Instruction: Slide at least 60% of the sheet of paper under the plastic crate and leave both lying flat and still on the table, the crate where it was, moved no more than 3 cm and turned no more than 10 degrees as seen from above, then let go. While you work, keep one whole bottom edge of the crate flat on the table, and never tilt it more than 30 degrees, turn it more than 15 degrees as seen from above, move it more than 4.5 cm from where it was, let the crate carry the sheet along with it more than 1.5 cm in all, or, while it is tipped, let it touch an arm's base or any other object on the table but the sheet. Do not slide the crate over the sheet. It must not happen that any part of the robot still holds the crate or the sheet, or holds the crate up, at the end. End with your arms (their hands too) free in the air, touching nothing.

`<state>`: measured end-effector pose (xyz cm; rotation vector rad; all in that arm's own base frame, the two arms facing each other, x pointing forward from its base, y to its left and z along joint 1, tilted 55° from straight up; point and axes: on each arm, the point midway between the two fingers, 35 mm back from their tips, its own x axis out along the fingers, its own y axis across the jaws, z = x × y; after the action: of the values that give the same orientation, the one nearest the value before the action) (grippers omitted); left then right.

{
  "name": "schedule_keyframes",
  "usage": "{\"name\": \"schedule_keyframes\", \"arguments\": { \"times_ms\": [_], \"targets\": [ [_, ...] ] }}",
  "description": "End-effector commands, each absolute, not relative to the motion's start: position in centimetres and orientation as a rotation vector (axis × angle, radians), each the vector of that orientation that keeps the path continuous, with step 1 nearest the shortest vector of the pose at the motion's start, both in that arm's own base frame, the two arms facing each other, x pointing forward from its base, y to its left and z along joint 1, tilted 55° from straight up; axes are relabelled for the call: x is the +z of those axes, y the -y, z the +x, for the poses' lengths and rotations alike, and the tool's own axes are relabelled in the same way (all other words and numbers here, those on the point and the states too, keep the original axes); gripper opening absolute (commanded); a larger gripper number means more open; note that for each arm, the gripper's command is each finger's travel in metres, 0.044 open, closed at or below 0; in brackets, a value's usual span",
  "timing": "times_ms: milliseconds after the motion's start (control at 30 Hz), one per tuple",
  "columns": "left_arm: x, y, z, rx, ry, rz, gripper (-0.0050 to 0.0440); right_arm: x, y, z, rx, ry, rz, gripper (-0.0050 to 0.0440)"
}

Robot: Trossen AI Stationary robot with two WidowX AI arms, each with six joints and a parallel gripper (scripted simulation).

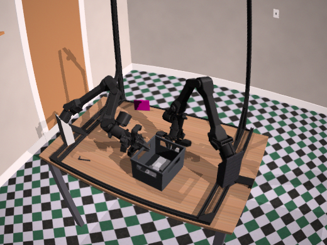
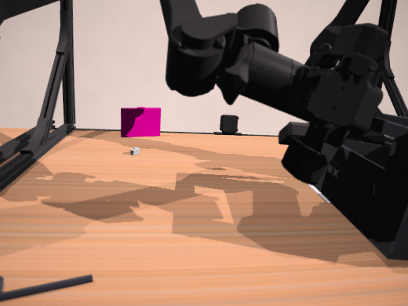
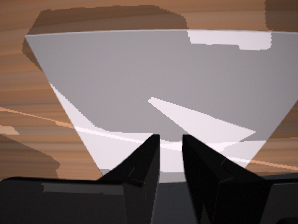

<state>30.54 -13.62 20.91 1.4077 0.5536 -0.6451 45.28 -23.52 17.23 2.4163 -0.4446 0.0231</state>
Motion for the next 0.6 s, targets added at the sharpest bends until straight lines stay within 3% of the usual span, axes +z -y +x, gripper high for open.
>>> {"name": "schedule_keyframes", "arguments": {
  "times_ms": [0,567],
  "targets": [
    [19.75,13.46,30.54,-0.671,-0.564,1.407,0.0060,19.74,26.68,43.49,0.059,0.589,2.378,0.0000],
    [19.27,12.54,30.98,-0.671,-0.564,1.407,0.0060,19.74,26.68,43.49,0.059,0.589,2.378,0.0000]
  ]
}}
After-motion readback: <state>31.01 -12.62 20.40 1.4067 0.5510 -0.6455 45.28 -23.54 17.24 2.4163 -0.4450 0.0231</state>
